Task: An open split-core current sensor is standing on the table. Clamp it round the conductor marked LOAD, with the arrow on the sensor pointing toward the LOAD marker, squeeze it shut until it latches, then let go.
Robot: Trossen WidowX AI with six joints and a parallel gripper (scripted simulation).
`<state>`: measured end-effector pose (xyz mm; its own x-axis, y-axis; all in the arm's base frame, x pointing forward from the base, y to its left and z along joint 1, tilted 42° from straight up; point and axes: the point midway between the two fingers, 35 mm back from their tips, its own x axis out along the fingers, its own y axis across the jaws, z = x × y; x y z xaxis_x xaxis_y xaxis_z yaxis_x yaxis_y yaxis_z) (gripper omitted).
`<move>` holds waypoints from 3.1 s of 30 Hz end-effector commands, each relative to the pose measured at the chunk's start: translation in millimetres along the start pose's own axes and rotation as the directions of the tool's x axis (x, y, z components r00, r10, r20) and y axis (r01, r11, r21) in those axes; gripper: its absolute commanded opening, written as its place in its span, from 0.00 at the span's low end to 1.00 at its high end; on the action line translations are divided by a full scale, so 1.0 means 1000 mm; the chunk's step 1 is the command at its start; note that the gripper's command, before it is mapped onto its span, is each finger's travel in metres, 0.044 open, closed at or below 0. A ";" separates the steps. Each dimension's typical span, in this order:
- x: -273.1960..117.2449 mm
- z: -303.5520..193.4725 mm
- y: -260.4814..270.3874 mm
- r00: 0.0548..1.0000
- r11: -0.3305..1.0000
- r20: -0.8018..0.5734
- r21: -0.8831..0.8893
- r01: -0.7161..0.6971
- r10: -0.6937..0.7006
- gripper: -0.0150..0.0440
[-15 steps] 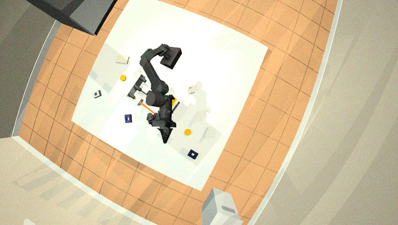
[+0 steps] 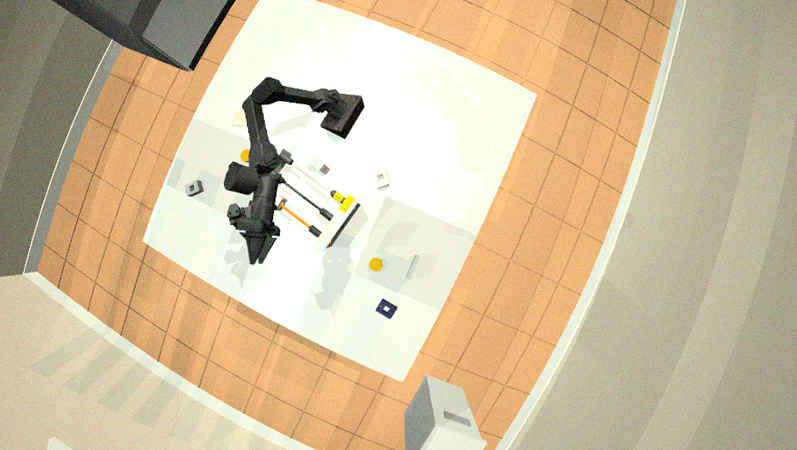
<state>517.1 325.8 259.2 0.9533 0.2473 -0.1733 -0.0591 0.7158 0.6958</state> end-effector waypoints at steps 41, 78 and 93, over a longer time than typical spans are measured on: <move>-0.222 0.127 -0.191 0.981 0.757 0.034 -0.631 0.170 -0.192 1.00; -0.218 -0.164 -0.265 0.292 0.133 -0.182 -0.975 -0.180 -0.939 1.00; -0.296 -0.057 -0.326 -0.010 0.102 -0.115 -0.913 0.394 -0.993 1.00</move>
<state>258.0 99.5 30.4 0.1112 -0.5918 -0.7984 -0.0872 0.7944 -0.6010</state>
